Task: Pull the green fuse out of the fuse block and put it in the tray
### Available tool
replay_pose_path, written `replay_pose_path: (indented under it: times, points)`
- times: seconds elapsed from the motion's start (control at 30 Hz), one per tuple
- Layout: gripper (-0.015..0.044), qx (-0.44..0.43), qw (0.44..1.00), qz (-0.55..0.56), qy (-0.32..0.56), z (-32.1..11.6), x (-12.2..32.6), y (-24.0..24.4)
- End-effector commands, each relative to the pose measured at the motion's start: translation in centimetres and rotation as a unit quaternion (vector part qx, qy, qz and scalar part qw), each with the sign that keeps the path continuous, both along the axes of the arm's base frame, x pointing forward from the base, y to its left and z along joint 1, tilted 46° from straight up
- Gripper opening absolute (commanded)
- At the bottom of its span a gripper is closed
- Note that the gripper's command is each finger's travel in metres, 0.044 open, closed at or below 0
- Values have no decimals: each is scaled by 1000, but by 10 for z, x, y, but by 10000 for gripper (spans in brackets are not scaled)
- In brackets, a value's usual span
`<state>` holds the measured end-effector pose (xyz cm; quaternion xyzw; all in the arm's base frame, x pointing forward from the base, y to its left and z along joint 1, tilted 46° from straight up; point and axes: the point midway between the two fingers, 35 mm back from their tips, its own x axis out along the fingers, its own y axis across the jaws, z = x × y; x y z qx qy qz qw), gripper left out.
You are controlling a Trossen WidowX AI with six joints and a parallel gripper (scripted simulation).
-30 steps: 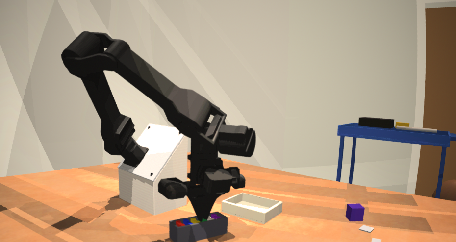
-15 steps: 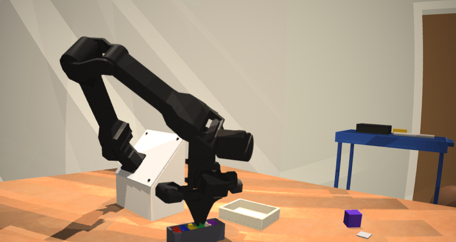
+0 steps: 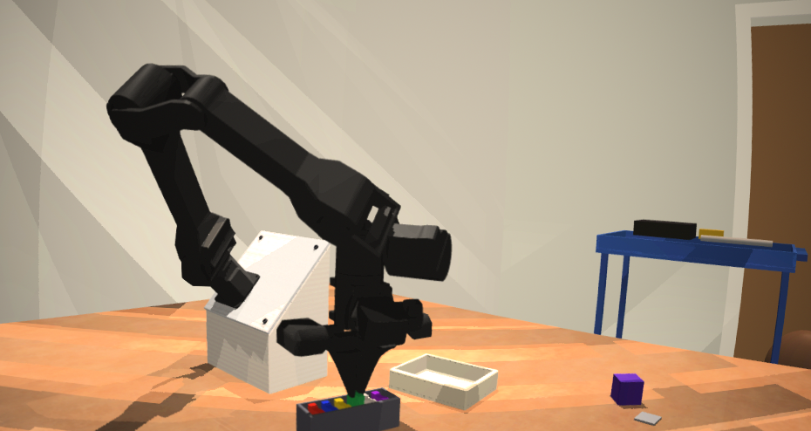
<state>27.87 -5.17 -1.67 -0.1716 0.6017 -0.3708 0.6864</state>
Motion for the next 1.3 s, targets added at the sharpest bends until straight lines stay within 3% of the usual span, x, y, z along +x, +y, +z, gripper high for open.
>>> replay_pose_path:
  times: [0.0,1.27]
  points:
    - [0,1,1000,1,-3,2,1,3]
    - [0,0,1000,2,-2,15,1,16]
